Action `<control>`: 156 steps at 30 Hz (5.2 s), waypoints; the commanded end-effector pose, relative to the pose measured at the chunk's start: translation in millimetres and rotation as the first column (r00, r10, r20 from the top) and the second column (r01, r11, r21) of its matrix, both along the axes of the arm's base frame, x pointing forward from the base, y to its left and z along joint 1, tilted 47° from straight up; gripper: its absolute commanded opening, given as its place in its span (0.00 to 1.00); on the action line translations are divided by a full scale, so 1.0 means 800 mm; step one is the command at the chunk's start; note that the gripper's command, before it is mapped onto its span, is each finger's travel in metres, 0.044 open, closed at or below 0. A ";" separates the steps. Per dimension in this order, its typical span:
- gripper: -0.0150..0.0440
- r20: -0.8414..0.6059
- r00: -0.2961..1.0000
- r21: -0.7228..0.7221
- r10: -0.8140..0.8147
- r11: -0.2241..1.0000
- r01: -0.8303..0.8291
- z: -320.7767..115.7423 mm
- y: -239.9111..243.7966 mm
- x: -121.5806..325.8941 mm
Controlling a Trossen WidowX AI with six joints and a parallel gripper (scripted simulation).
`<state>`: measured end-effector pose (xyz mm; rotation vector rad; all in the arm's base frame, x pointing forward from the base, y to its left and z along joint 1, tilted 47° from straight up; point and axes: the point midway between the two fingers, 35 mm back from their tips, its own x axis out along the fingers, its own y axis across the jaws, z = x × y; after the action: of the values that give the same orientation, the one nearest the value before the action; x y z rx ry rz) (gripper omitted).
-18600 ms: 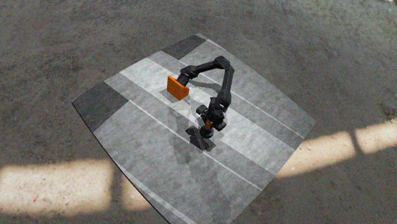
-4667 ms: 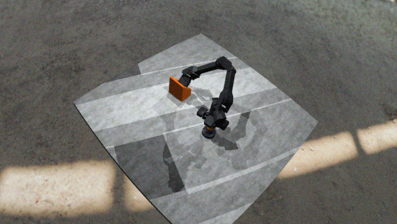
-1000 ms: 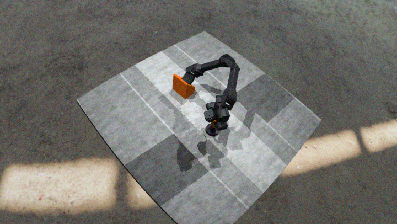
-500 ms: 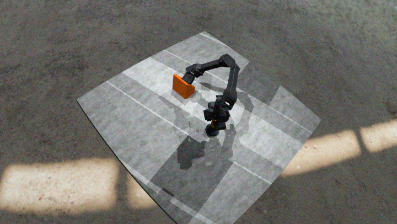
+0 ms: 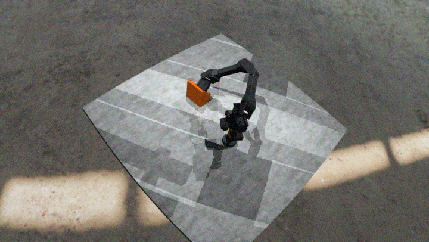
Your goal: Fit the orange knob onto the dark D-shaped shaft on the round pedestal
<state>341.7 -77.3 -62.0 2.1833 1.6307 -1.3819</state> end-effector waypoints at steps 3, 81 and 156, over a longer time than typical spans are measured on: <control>0.25 -0.002 1.000 0.000 -0.004 1.000 0.004 -0.001 0.000 0.001; 0.25 -0.297 0.912 -0.034 -0.284 0.957 0.287 -0.001 0.000 0.001; 0.25 -0.429 0.806 -0.082 -0.406 0.907 0.413 0.003 -0.004 0.000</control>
<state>341.7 -77.2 -62.1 2.4606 1.3208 -2.0983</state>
